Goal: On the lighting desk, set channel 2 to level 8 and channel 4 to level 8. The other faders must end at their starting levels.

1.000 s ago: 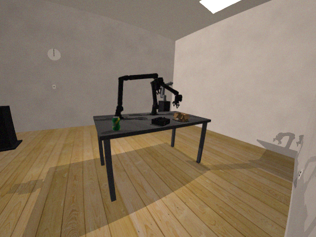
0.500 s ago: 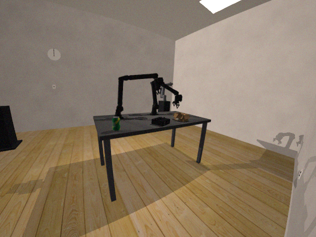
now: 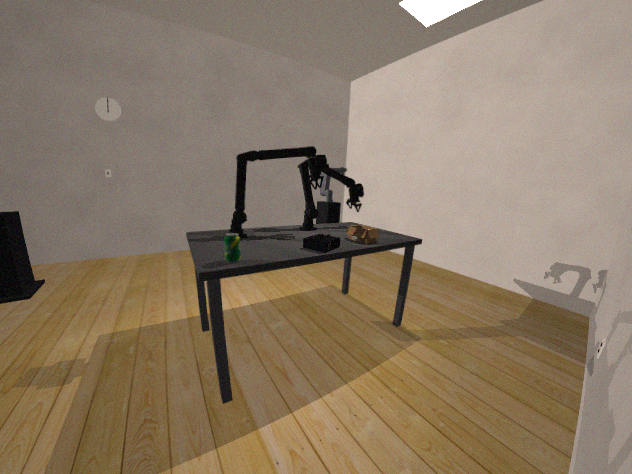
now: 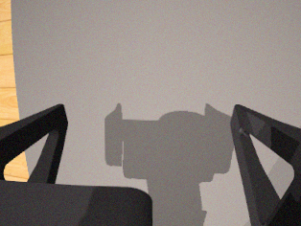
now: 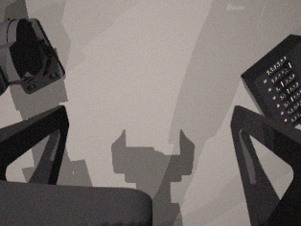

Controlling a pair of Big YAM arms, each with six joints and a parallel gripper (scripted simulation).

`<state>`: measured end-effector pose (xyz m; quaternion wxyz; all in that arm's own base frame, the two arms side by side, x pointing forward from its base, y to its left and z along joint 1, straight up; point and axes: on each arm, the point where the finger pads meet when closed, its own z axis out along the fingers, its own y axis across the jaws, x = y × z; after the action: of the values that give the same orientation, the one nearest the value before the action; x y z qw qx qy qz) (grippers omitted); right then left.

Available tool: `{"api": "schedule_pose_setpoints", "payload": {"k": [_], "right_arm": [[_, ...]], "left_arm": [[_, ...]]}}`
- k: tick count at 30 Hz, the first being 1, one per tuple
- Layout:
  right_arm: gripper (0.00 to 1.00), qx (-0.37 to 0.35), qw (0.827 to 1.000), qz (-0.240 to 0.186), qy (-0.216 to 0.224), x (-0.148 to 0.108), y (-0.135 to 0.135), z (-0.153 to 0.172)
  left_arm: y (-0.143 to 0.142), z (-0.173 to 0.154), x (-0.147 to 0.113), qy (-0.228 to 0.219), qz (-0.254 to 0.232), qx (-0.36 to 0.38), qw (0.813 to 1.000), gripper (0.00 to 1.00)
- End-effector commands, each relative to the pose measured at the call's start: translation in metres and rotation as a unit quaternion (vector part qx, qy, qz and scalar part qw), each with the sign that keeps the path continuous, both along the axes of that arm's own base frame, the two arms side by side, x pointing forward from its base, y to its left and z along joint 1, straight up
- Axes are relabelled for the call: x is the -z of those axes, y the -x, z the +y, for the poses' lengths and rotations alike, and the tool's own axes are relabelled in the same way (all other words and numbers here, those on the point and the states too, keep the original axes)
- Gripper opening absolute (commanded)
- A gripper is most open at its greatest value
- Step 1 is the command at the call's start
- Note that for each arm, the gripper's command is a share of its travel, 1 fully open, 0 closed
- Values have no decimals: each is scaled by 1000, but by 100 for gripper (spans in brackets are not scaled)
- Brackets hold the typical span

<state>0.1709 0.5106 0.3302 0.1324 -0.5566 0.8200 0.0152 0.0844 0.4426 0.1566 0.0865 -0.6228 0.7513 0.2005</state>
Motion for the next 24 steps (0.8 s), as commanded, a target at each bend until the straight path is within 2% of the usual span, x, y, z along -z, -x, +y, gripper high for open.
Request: {"api": "schedule_pose_setpoints", "payload": {"k": [1, 5, 10, 13, 15, 16, 18, 24], "right_arm": [[100, 0, 1000, -6, -20, -17, -1, 5], [100, 0, 1000, -6, -20, -17, -1, 5], [100, 0, 1000, -6, -20, -17, -1, 5], [100, 0, 1000, -6, -20, -17, -1, 5], [100, 0, 1000, -6, -20, -17, -1, 5], [100, 0, 1000, -6, -20, -17, -1, 5], [100, 0, 1000, -6, -20, -17, -1, 5], [100, 0, 1000, -6, -20, -17, -1, 5]], "left_arm": [[3, 41, -62, -96, -31, -6, 995, 100], [11, 63, -102, -171, -58, -12, 983, 100], [26, 86, -160, -271, -87, -18, 959, 100], [29, 94, -162, -280, -90, -19, 955, 100], [37, 99, -189, -321, -99, -19, 942, 100], [42, 91, -206, -346, -103, -19, 932, 100], [49, 95, -246, -395, -110, -18, 912, 100], [69, 89, -318, -493, -117, -12, 862, 100]]}}
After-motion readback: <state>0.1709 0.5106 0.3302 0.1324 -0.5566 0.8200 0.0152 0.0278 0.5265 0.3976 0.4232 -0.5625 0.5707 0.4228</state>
